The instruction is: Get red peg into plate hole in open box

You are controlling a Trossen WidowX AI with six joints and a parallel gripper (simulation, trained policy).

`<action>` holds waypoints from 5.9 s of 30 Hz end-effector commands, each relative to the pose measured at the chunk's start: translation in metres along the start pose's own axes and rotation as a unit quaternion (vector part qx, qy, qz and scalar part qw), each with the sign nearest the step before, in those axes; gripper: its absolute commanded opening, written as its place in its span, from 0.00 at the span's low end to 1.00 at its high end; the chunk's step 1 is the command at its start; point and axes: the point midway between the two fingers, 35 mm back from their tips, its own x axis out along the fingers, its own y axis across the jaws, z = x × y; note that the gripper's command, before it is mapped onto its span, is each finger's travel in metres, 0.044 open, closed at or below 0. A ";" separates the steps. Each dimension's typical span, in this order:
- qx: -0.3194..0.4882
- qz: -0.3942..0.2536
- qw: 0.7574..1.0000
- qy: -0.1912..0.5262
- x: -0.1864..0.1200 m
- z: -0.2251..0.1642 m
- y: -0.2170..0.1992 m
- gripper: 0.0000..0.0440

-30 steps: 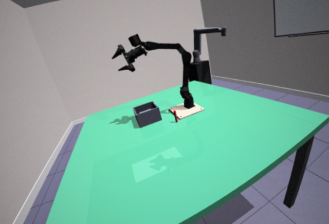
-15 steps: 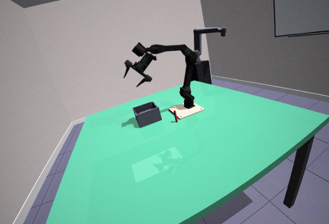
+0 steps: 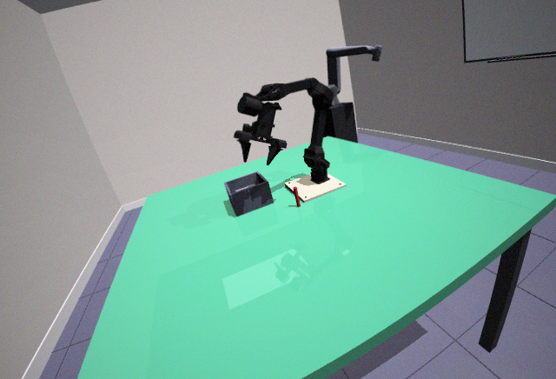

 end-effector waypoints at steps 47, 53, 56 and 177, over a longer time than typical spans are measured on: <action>-0.174 -0.185 0.966 0.043 0.125 -0.060 -0.158 0.07; -0.187 -0.172 0.966 0.036 0.121 -0.054 -0.148 0.00; -0.200 -0.160 0.966 0.022 0.115 -0.048 -0.140 0.00; -0.223 -0.223 0.946 -0.081 0.127 0.239 -0.019 0.26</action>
